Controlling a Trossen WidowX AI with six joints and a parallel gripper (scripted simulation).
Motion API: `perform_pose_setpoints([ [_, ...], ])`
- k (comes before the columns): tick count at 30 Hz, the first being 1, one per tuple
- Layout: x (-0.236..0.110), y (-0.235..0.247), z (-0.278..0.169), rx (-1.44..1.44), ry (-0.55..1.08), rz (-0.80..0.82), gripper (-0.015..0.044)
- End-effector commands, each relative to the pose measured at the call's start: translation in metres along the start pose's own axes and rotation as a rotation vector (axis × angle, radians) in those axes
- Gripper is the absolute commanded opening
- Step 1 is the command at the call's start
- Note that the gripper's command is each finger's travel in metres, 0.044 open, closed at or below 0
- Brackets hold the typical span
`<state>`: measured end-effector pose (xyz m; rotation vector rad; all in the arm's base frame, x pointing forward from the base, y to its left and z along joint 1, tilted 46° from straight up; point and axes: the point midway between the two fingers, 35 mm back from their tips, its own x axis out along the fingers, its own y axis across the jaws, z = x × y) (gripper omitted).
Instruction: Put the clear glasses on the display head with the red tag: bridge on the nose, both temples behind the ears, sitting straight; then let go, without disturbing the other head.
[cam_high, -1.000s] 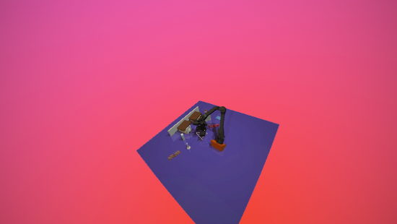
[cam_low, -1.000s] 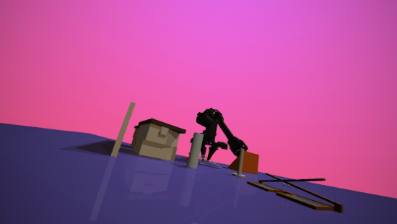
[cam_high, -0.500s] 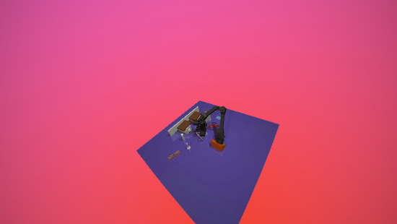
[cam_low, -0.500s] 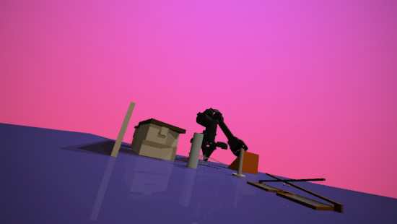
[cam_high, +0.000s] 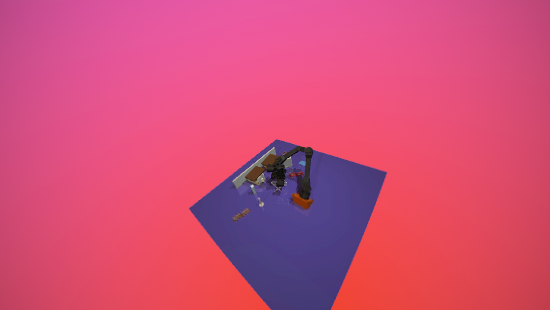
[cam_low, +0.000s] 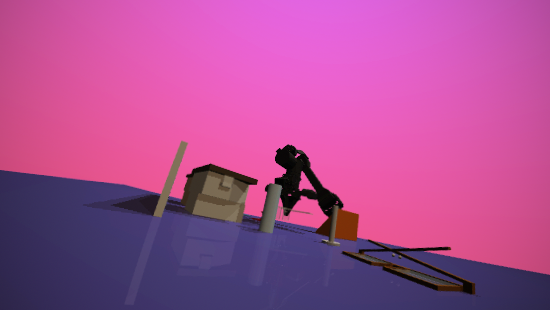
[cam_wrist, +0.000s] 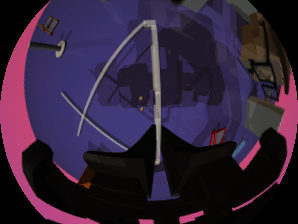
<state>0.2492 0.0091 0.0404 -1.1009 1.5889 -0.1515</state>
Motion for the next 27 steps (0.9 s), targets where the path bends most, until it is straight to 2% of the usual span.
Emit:
perform_pose_setpoints([
  [1,-0.021,-0.001,0.004,0.01,-0.014,0.004,0.0],
  [12,-0.078,0.001,0.0,0.01,-0.007,-0.001,0.0],
  [18,-0.079,0.004,0.003,0.01,-0.008,-0.001,0.0],
  [27,-0.085,0.031,0.035,0.01,-0.013,0.005,0.0],
])
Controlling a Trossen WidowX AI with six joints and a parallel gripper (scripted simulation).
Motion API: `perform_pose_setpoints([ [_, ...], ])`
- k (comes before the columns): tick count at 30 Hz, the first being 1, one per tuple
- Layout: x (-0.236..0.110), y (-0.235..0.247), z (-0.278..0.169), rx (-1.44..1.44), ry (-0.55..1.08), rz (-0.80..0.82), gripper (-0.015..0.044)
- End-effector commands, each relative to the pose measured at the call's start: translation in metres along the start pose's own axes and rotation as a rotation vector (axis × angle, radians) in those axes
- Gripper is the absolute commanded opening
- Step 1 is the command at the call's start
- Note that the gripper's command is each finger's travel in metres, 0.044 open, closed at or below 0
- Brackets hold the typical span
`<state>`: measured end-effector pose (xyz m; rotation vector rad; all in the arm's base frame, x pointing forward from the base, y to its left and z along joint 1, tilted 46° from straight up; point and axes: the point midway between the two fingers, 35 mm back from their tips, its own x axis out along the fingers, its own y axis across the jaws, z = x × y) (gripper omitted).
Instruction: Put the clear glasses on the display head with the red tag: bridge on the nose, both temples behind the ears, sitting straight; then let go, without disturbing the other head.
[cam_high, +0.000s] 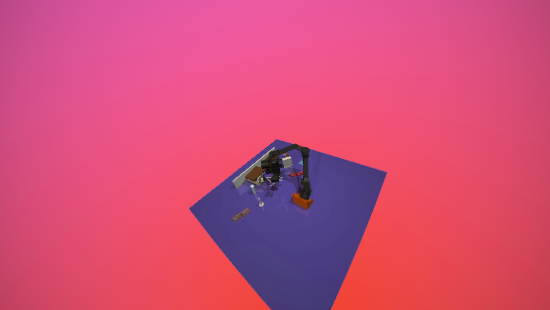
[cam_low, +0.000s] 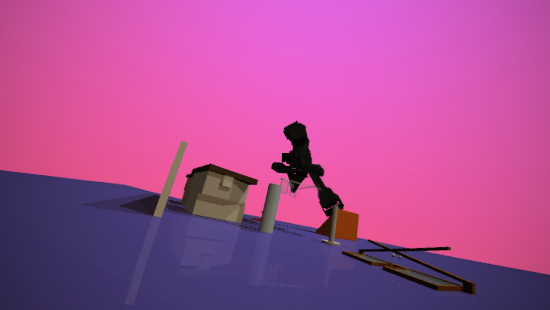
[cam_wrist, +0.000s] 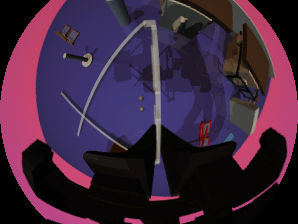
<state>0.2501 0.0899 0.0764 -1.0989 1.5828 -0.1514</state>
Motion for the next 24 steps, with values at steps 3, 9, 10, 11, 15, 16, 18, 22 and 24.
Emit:
perform_pose_setpoints([
  [3,-0.005,0.02,0.022,0.007,-0.009,0.008,0.0],
  [9,-0.006,0.045,0.042,0.007,-0.011,0.01,0.0],
  [10,-0.006,0.049,0.045,0.007,-0.011,0.01,0.0],
  [11,-0.006,0.053,0.048,0.007,-0.011,0.01,0.0],
  [15,-0.006,0.072,0.06,0.007,-0.011,0.011,0.0],
  [16,-0.006,0.076,0.063,0.007,-0.011,0.011,0.0],
  [18,-0.006,0.086,0.068,0.008,-0.011,0.011,0.0],
  [22,-0.004,0.105,0.078,0.009,-0.011,0.01,0.0],
  [24,-0.003,0.116,0.083,0.009,-0.011,0.01,0.0],
])
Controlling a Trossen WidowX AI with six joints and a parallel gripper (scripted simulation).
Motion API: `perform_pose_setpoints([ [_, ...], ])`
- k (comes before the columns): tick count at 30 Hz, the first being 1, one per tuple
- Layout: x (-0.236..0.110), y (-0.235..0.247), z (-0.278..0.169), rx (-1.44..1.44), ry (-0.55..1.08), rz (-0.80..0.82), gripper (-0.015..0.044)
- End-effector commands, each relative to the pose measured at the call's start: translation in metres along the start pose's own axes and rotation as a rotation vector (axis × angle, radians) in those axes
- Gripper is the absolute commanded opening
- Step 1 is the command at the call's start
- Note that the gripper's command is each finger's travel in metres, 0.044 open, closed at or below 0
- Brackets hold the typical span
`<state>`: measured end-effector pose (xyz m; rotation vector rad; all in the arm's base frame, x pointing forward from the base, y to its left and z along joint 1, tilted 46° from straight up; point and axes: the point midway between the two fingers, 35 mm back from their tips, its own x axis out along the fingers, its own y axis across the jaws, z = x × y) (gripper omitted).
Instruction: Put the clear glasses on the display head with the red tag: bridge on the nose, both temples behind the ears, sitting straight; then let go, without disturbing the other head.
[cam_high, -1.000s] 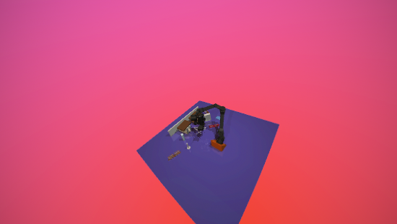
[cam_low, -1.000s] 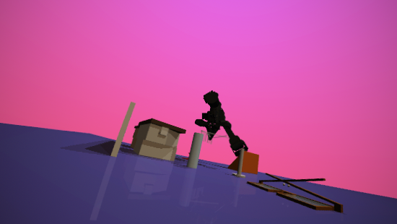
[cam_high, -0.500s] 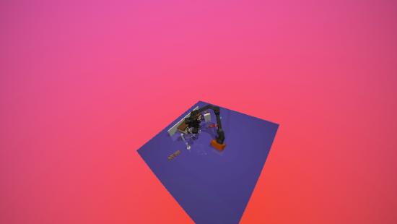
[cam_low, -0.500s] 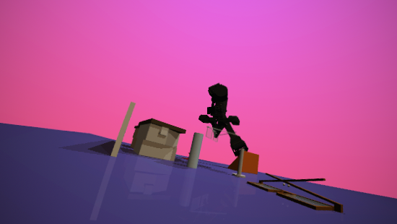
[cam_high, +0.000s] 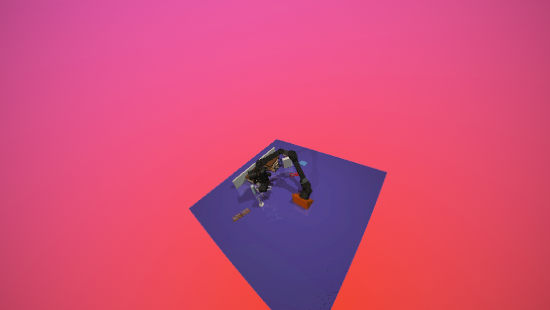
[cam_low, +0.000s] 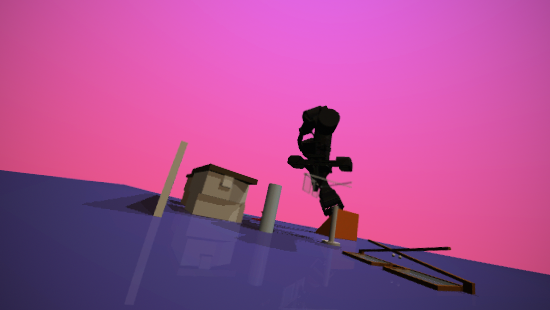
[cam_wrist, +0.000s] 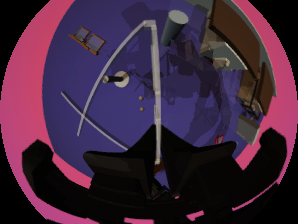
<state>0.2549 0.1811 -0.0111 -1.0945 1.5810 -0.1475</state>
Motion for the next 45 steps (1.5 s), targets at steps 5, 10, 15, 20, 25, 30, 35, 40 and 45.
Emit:
perform_pose_setpoints([
  [5,0.003,0.035,0.016,0.009,-0.006,0.004,0.0],
  [10,0.003,0.037,0.017,0.009,-0.006,0.004,0.0],
  [15,0.006,0.037,0.017,0.009,-0.006,0.004,0.0],
  [20,0.023,0.037,0.019,0.01,-0.006,0.004,0.0],
  [25,0.047,0.037,0.019,0.01,-0.006,0.003,0.0],
  [30,0.063,0.037,0.017,0.01,-0.006,0.002,0.0],
  [35,0.063,0.036,0.016,0.01,-0.006,0.002,0.0],
  [40,0.064,0.031,0.012,0.01,-0.005,0.002,0.0],
  [45,0.064,0.029,0.011,0.01,-0.005,0.001,0.0],
])
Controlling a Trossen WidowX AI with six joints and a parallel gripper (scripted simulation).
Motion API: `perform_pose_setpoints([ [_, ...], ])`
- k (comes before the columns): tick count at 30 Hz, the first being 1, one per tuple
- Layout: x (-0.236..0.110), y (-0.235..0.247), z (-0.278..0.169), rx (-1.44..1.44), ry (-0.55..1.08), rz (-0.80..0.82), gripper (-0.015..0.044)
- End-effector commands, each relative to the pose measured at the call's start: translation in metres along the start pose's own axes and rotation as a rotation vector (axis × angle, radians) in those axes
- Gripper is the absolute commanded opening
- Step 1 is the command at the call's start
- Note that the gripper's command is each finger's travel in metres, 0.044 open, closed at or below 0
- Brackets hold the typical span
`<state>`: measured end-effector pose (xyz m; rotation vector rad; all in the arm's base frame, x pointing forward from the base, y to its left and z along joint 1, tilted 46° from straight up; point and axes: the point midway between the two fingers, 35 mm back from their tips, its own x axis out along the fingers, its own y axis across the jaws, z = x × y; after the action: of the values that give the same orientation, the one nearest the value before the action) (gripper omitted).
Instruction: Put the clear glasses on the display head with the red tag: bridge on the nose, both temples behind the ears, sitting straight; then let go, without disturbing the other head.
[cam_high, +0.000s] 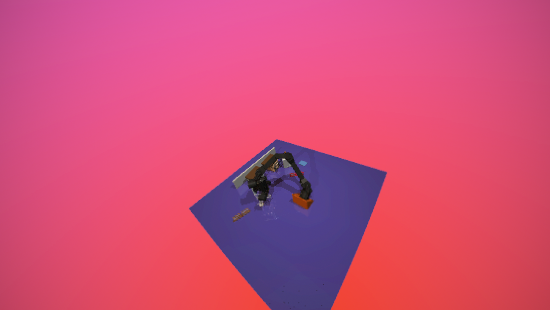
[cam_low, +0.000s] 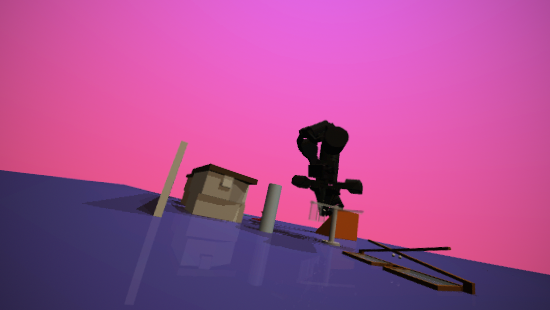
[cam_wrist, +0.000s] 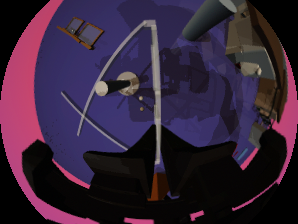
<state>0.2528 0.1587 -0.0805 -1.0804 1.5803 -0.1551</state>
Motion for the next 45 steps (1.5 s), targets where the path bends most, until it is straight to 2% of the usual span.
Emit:
perform_pose_setpoints([
  [1,-0.001,-0.002,-0.002,-0.004,-0.005,-0.003,0.0],
  [45,-0.001,-0.019,-0.021,-0.004,-0.004,-0.004,0.0],
])
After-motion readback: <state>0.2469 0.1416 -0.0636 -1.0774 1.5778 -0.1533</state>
